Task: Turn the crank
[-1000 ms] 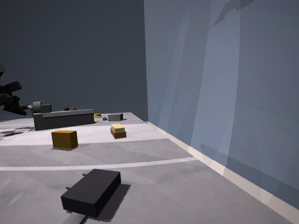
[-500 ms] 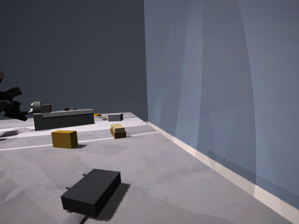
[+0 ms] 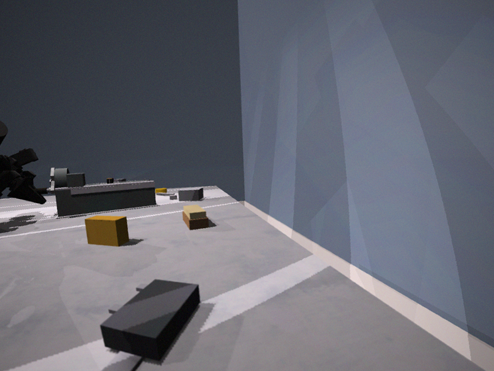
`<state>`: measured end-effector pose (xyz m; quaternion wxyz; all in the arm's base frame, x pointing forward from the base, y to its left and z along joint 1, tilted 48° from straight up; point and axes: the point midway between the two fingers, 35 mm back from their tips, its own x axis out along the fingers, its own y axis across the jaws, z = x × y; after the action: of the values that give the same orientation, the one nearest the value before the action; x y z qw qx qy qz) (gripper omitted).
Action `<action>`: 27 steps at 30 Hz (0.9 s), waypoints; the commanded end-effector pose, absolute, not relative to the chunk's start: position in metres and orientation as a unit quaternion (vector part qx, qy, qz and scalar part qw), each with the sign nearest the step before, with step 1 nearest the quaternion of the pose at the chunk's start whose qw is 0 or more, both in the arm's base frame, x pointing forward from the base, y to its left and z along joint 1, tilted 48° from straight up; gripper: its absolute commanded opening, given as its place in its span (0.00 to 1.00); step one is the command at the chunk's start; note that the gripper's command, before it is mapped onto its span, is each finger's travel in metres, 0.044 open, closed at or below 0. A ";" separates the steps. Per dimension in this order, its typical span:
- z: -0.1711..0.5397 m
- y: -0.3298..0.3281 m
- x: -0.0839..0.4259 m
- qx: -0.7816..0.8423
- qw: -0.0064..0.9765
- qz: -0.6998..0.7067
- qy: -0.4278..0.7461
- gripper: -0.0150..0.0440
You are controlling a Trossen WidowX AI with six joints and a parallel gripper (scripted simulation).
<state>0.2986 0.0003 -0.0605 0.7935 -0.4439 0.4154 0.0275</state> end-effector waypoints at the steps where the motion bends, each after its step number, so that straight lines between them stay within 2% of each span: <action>1: -0.060 0.000 0.299 -0.444 0.794 0.027 0.414 0.25; 18: -0.060 0.000 0.299 -0.444 0.794 0.027 0.414 1.00; 27: -0.043 0.021 0.301 -0.442 0.794 0.028 0.416 1.00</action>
<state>0.2959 0.0117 -0.0533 0.7898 -0.4433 0.4228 0.0311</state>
